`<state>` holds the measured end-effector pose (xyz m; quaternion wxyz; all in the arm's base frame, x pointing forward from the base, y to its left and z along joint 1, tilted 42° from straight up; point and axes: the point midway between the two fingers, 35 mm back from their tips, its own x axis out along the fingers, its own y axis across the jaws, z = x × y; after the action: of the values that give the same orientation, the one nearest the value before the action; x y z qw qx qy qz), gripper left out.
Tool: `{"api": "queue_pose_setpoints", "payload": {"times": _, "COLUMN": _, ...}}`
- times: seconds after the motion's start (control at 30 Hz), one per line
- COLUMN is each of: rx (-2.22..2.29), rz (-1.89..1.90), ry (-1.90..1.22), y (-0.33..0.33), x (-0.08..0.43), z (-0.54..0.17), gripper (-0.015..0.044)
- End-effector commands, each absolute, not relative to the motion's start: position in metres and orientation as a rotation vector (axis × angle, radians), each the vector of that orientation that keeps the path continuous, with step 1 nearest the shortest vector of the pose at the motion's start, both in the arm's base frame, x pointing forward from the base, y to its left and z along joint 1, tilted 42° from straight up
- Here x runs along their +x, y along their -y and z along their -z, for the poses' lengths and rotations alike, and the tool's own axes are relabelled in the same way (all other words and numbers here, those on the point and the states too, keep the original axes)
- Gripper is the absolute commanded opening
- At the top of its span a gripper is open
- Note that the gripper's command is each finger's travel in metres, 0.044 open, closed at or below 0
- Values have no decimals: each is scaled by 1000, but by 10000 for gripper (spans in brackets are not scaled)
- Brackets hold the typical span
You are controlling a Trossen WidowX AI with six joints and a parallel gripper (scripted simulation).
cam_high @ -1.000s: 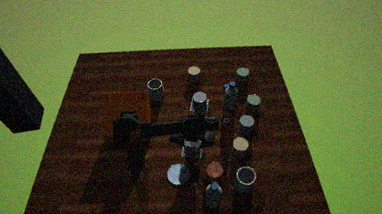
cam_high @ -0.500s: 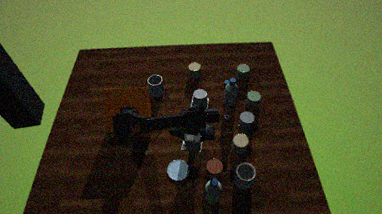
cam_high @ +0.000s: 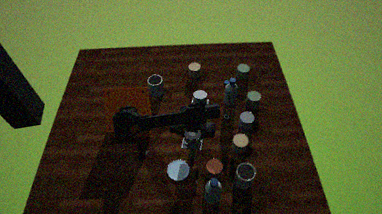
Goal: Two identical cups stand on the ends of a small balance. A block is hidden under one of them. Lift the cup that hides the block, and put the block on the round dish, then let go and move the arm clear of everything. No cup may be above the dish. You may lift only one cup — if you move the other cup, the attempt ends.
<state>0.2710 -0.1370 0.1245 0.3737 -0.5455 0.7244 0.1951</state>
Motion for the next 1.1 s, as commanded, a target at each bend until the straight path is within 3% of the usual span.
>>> {"api": "queue_pose_setpoints", "payload": {"times": 0.0, "rx": -1402, "rz": -479, "ry": -1847, "y": 134, "x": 274, "z": -132, "gripper": 0}}
{"api": "queue_pose_setpoints", "payload": {"times": 1.07, "rx": -1405, "rz": -477, "ry": -1851, "y": 107, "x": 275, "z": -163, "gripper": 0}}
